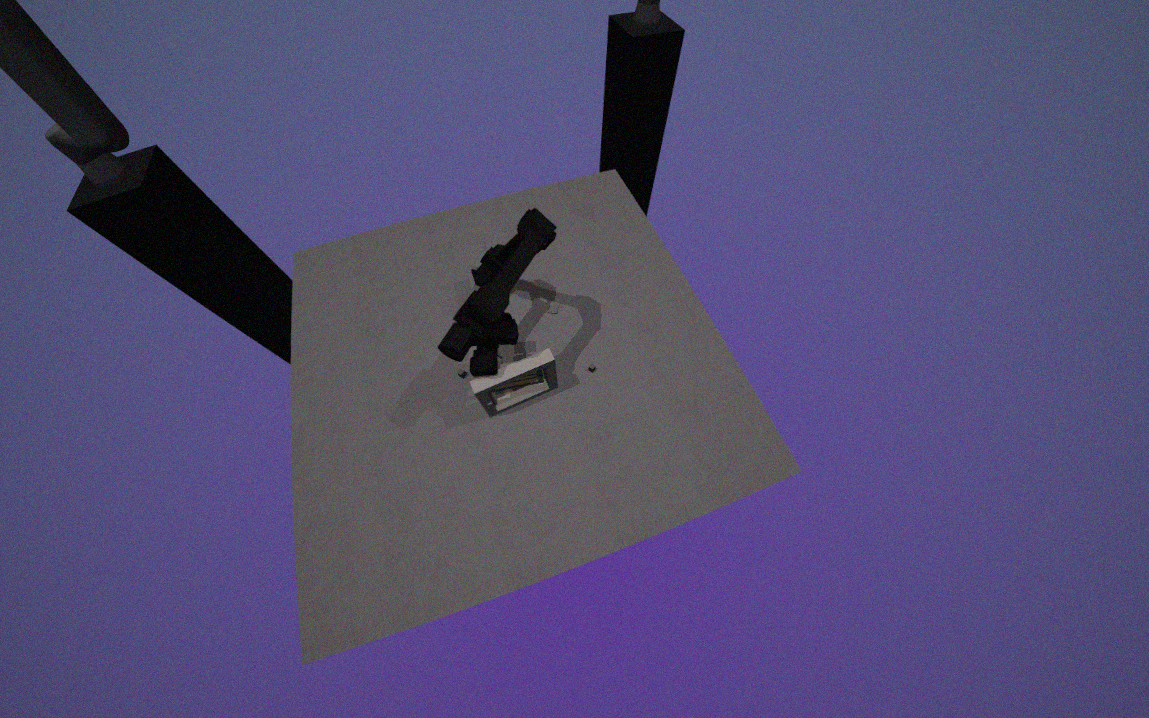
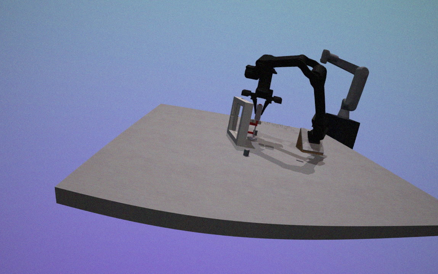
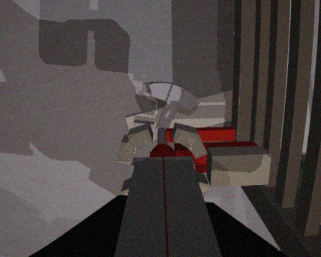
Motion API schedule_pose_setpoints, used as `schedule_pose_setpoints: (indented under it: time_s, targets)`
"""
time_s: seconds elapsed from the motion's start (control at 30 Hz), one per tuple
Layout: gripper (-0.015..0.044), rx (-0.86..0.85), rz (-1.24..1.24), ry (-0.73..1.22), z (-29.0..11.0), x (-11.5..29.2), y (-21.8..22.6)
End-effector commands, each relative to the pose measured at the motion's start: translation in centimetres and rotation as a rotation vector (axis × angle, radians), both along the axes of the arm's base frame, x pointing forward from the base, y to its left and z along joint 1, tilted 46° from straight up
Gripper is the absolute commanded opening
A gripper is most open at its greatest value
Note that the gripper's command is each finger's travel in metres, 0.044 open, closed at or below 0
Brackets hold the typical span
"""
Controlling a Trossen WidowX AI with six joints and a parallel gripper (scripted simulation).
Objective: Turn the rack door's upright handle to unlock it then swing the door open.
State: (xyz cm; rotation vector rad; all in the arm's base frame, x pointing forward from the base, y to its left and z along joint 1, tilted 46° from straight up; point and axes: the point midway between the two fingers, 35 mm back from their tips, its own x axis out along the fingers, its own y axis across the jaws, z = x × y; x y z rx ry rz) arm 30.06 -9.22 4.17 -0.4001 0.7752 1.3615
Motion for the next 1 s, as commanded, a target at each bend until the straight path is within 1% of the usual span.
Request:
schedule_pose_setpoints:
  time_s: [0.0,0.6,0.97]
  targets:
    - [0.0022,0.000,-0.062,0.057,0.4,-0.6,0.3]
    - [0.0022,0.008,-0.320,0.323,2.4,-4.0,2.4]
    - [0.0022,0.013,-0.462,0.471,4.0,-5.5,4.0]
